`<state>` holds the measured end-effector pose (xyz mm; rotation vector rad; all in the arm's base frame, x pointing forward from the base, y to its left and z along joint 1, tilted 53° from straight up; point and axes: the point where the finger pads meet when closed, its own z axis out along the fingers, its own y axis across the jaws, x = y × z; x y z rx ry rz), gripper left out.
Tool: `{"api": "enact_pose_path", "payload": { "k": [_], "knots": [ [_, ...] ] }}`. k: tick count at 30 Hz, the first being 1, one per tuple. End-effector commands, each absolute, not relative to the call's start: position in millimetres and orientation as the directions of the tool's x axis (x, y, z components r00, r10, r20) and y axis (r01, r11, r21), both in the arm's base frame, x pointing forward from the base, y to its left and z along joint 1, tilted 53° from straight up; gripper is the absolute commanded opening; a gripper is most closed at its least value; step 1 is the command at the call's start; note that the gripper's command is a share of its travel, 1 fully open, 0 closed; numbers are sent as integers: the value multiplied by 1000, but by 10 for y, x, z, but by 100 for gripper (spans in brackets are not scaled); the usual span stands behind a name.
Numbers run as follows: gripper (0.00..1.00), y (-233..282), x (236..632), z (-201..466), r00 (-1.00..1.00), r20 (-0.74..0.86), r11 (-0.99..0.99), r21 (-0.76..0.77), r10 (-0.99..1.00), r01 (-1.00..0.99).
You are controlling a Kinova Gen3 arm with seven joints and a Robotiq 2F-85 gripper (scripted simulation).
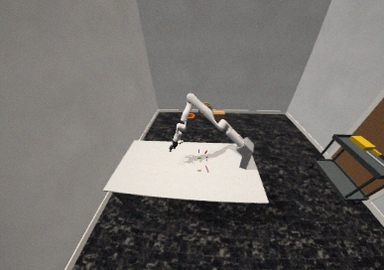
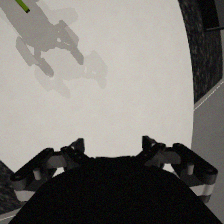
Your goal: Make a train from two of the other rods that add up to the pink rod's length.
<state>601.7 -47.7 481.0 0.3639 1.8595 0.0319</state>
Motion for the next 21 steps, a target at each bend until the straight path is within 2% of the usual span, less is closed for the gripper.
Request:
{"api": "enact_pose_path", "payload": {
  "k": [1, 3, 11, 12, 19, 21],
  "knots": [
    [100, -463, 6018, 4801, -272, -925, 951, 206, 266, 229],
    [100, -559, 5954, 4614, -295, -927, 956, 162, 232, 244],
    [100, -559, 5954, 4614, -295, -927, 956, 162, 232, 244],
    [100, -654, 5884, 4432, -319, -926, 959, 120, 201, 257],
    [100, -654, 5884, 4432, -319, -926, 959, 120, 201, 257],
    [100, -748, 5809, 4255, -344, -923, 960, 79, 172, 268]
  ]
}}
